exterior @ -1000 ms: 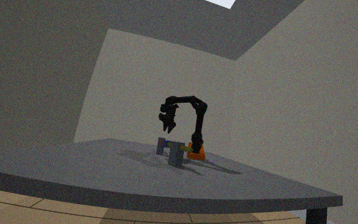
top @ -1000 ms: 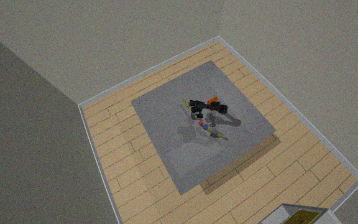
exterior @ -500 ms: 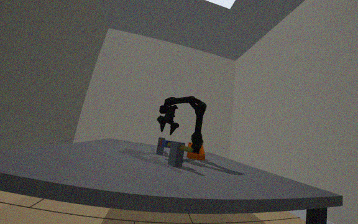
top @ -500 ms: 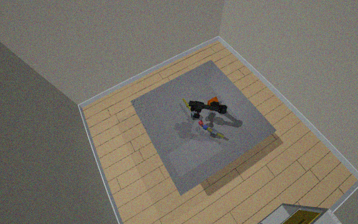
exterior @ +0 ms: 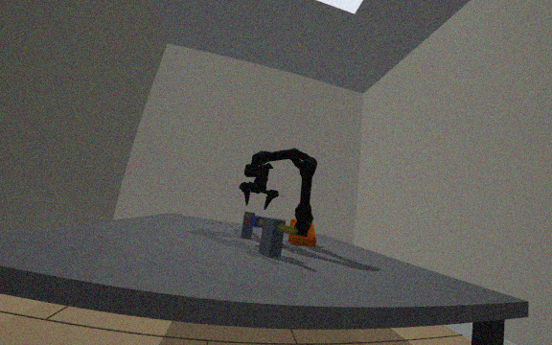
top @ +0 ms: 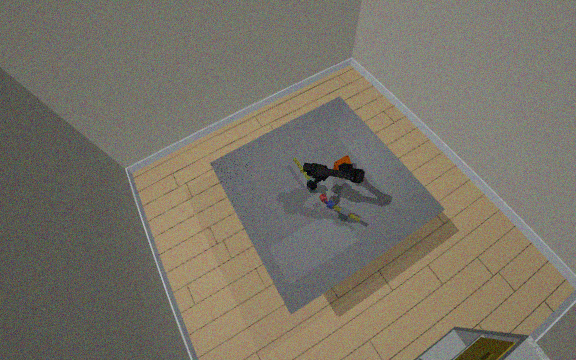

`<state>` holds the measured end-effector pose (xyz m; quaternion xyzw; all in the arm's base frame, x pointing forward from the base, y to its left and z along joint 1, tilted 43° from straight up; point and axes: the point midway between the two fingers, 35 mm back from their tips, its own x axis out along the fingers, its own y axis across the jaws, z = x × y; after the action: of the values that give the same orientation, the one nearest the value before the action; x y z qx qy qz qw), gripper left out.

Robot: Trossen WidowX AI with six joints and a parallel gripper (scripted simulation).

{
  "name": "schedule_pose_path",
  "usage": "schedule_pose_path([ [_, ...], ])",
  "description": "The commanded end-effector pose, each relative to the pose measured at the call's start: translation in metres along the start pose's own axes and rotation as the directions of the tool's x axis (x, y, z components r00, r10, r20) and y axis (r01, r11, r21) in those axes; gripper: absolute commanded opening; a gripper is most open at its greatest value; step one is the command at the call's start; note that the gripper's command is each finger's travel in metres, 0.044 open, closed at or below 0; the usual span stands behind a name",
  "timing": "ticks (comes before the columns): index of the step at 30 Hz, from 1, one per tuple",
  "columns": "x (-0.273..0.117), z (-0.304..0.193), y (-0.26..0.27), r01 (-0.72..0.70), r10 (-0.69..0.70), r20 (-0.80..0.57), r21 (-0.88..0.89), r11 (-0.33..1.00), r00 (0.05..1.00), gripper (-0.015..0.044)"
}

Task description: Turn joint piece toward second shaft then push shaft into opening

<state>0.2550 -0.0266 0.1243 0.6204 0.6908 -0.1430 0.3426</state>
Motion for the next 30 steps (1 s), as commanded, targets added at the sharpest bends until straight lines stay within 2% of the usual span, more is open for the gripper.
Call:
schedule_pose_path([
  [1, 0.003, 0.001, 0.000, 0.005, -0.004, -0.007, 0.115, 0.993, 1.000, 0.0440],
  [11, 0.008, 0.002, 0.000, 0.024, -0.018, -0.019, 0.382, 0.924, 1.000, 0.0440],
  [17, 0.011, 0.002, 0.000, 0.024, -0.018, -0.018, 0.386, 0.922, 1.000, 0.0440],
  [30, 0.065, 0.007, -0.003, 0.023, -0.017, -0.020, 0.385, 0.922, 1.000, 0.0440],
])
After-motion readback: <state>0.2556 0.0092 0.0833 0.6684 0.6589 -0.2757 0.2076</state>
